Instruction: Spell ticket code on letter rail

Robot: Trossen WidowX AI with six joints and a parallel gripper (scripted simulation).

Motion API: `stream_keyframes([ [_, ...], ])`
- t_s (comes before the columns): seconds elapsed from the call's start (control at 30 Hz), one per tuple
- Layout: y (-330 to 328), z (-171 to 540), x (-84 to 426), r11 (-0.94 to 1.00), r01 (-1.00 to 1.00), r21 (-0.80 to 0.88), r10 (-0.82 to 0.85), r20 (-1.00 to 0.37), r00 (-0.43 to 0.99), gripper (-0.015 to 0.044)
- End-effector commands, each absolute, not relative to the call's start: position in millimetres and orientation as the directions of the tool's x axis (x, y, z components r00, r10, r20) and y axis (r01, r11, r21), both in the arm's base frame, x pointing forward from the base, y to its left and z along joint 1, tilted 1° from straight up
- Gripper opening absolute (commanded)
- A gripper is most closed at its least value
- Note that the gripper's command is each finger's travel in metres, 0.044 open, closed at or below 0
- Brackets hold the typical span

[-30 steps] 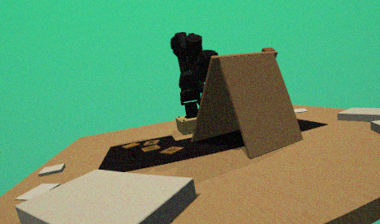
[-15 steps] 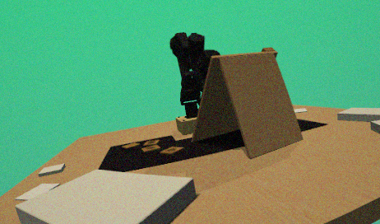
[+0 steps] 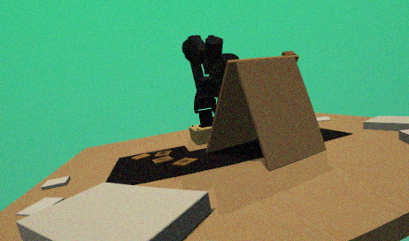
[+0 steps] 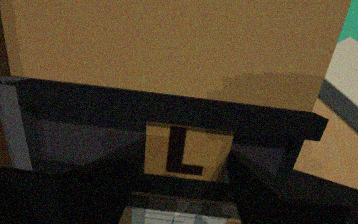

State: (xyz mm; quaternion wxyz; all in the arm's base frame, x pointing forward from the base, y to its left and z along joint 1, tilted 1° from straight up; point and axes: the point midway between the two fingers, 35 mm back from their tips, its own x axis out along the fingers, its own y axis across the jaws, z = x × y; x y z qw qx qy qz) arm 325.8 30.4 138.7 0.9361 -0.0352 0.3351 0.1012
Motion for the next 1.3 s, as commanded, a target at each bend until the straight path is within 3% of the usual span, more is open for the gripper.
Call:
stream_keyframes([
  [0.0, 33, 139, 325, 0.978, -0.21, 0.003, 0.164, -0.633, 0.756, 0.0],
  [1.27, 52, 139, 321, 0.978, -0.21, 0.005, 0.166, -0.633, 0.756, 0.0],
])
